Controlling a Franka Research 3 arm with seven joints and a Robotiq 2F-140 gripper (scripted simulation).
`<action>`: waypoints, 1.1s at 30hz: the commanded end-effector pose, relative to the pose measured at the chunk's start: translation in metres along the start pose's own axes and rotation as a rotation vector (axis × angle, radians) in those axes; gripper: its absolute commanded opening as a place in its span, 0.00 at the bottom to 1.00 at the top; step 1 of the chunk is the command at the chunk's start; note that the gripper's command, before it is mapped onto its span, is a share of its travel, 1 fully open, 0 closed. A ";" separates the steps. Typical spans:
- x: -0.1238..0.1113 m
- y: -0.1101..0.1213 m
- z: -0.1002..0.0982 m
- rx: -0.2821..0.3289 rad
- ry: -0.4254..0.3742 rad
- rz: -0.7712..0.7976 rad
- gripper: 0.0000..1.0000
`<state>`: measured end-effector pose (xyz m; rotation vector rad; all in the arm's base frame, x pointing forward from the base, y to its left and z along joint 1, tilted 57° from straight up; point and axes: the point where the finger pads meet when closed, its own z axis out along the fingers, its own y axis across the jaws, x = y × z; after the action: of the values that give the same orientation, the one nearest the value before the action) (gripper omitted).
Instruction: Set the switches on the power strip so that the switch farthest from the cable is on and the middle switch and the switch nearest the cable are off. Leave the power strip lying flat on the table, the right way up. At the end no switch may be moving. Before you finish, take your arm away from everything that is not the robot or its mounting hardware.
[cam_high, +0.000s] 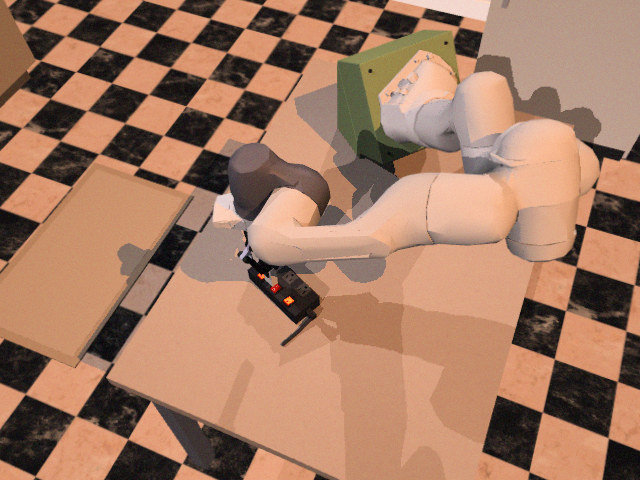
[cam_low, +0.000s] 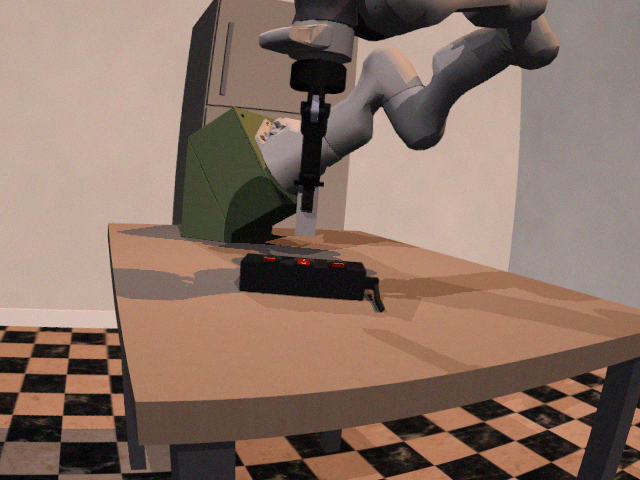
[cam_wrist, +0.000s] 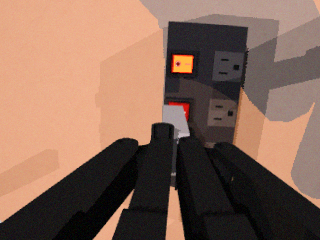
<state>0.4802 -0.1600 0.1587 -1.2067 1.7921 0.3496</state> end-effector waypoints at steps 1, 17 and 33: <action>-0.001 0.000 -0.002 -0.001 -0.001 0.004 0.00; -0.047 -0.001 -0.016 -0.001 -0.001 0.004 0.00; -0.047 -0.001 -0.016 -0.001 -0.001 0.004 0.00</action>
<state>0.4781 -0.1465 0.2056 -1.2089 1.7884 0.3378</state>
